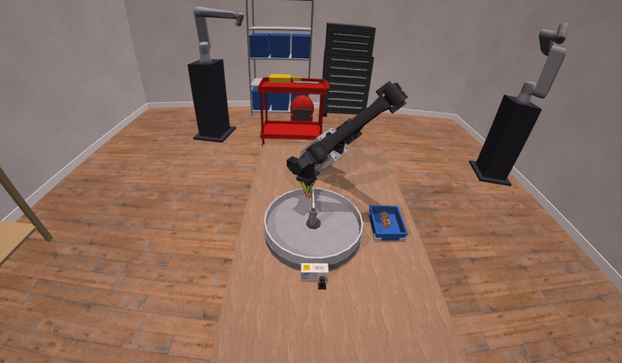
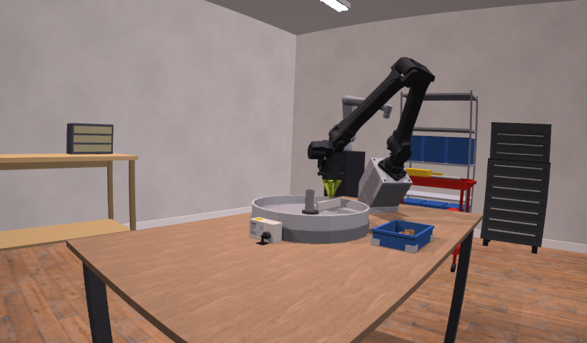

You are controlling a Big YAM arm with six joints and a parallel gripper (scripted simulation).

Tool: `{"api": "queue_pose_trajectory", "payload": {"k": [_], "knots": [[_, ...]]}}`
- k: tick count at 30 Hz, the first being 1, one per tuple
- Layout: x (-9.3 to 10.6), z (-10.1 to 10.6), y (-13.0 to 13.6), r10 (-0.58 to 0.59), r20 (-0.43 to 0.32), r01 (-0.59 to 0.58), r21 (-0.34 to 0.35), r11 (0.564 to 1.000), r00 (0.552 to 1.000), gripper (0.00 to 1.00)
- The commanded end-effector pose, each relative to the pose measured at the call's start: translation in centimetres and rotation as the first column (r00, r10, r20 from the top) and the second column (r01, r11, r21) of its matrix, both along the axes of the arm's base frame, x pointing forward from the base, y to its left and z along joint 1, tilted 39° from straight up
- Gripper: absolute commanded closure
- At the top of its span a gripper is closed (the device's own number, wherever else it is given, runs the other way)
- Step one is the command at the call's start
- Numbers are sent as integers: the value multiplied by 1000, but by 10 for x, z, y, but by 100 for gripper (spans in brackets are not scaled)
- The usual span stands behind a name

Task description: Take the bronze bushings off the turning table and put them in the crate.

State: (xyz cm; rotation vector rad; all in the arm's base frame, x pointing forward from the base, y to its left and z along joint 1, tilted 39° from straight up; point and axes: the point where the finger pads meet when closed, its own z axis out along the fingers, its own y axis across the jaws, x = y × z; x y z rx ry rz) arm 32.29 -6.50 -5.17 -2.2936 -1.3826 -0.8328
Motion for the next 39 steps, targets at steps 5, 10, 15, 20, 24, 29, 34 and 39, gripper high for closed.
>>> {"api": "queue_pose_trajectory", "payload": {"k": [5,10,15,20,24,29,34,39], "knots": [[6,-2,-2,-18,8,18,-3,1000,1000,88],[3,-7,6,-4,-6,4,5,1000,1000,88],[4,-6,4,-8,1,8,1,1000,1000,88],[5,-5,3,-7,3,7,0,1000,1000,88],[5,-5,3,-7,3,7,0,1000,1000,88],[5,-5,3,-7,3,7,0,1000,1000,88],[5,-5,3,-7,3,7,0,1000,1000,88],[5,-5,3,-7,3,7,0,1000,1000,88]]}}
